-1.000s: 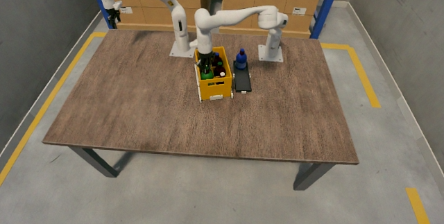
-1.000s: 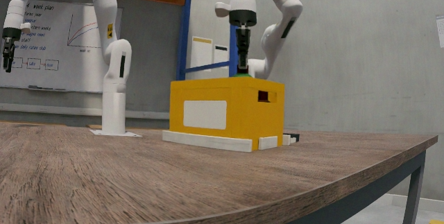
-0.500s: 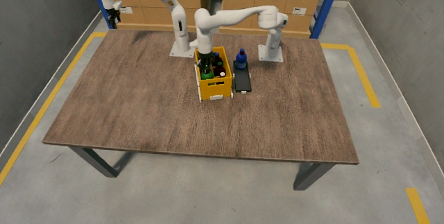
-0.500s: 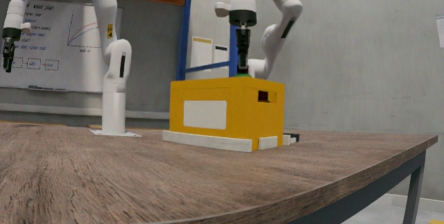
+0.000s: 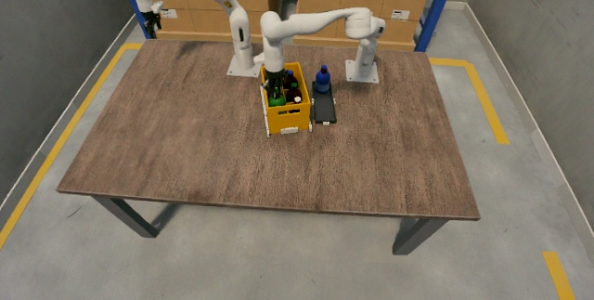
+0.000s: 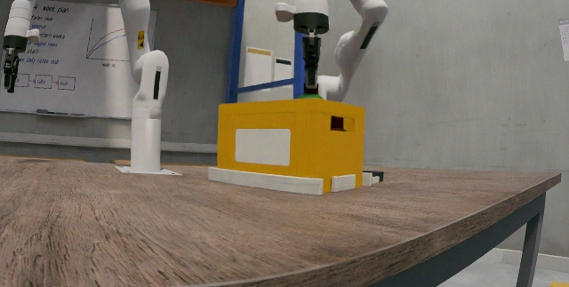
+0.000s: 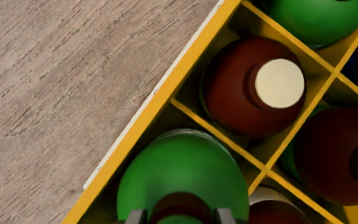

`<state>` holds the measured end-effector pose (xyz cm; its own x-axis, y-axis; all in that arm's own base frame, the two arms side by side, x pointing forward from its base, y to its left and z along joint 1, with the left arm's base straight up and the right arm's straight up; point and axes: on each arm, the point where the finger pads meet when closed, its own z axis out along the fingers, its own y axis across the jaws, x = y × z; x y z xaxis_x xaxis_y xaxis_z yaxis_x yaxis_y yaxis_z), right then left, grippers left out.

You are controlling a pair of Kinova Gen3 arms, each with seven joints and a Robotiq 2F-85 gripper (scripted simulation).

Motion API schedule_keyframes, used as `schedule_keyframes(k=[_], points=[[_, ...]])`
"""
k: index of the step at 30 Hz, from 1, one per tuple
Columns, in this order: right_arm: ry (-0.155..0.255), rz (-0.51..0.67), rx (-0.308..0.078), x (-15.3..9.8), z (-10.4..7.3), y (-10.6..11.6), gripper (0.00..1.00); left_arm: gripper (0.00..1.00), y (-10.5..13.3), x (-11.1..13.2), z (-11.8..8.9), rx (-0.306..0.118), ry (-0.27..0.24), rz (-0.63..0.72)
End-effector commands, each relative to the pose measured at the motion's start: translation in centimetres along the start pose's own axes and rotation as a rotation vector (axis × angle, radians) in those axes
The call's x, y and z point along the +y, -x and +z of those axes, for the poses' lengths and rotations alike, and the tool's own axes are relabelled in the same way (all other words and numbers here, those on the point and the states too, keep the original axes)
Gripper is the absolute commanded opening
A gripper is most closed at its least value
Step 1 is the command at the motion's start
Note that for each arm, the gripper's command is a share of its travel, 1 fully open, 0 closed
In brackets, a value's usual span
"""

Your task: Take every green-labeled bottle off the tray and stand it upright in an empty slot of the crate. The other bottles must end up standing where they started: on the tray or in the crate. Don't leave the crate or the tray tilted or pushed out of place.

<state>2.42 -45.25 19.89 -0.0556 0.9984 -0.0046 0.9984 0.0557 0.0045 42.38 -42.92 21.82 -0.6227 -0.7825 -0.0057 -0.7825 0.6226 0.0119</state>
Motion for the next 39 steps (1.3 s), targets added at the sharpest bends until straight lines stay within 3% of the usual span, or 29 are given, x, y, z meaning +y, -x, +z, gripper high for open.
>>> schedule_keyframes(k=[1,14,39], points=[[-0.005,0.007,0.005,-0.2,-0.1,-0.3,1.0,0.361,0.1,-0.3,-0.1,0.0,-0.011,-0.008],[-0.005,0.007,0.005,-0.2,-0.1,-0.3,1.0,0.361,0.1,-0.3,0.2,0.0,-0.011,-0.008],[-0.005,0.007,0.005,-0.2,-0.1,-0.3,1.0,0.361,0.2,-0.3,2.8,-0.001,-0.01,-0.005]])
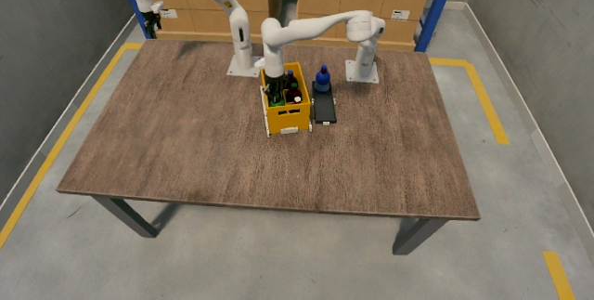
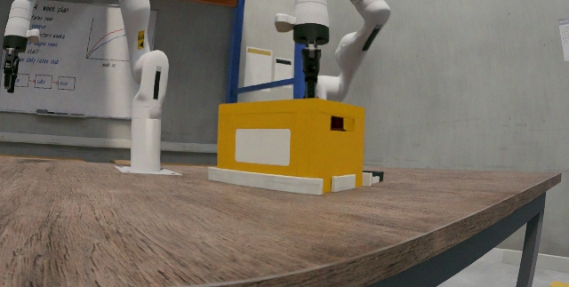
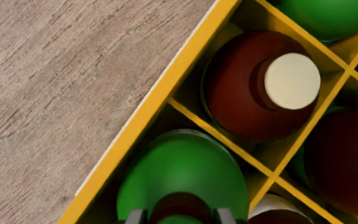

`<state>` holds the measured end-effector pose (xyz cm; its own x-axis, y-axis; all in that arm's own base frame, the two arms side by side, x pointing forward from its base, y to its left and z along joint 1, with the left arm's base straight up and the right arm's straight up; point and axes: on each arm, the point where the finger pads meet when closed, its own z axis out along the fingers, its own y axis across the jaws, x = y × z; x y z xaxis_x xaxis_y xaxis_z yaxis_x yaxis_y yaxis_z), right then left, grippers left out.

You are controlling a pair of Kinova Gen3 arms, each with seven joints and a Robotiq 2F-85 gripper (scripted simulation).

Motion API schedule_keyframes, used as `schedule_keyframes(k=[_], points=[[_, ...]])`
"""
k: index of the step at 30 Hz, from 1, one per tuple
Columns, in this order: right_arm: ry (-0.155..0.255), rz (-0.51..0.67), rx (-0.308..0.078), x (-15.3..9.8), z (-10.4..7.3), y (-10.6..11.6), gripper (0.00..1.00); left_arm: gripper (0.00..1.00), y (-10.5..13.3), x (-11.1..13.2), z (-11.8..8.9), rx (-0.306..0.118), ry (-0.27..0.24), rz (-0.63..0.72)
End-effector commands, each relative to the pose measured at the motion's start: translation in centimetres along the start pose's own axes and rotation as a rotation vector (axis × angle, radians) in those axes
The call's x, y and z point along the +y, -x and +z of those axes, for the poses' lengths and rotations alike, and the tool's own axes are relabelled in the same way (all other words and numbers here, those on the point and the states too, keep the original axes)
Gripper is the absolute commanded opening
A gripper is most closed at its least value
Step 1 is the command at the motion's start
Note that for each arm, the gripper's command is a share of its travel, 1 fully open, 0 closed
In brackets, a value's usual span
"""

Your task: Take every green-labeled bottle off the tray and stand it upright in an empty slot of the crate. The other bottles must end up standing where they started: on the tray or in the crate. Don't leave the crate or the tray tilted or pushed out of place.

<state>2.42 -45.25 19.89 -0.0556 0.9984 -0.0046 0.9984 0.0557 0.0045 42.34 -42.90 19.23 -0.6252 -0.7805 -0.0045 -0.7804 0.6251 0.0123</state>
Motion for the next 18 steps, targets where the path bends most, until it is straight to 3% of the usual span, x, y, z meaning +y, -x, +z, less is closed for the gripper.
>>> schedule_keyframes(k=[1,18], points=[[-0.005,0.007,0.005,-0.22,-0.12,-0.31,1.0,0.361,0.25,-0.3,0.3,-0.002,-0.01,-0.008],[-0.005,0.007,0.005,-0.22,-0.12,-0.31,1.0,0.361,0.33,-0.39,1.27,-0.001,-0.011,-0.011]])
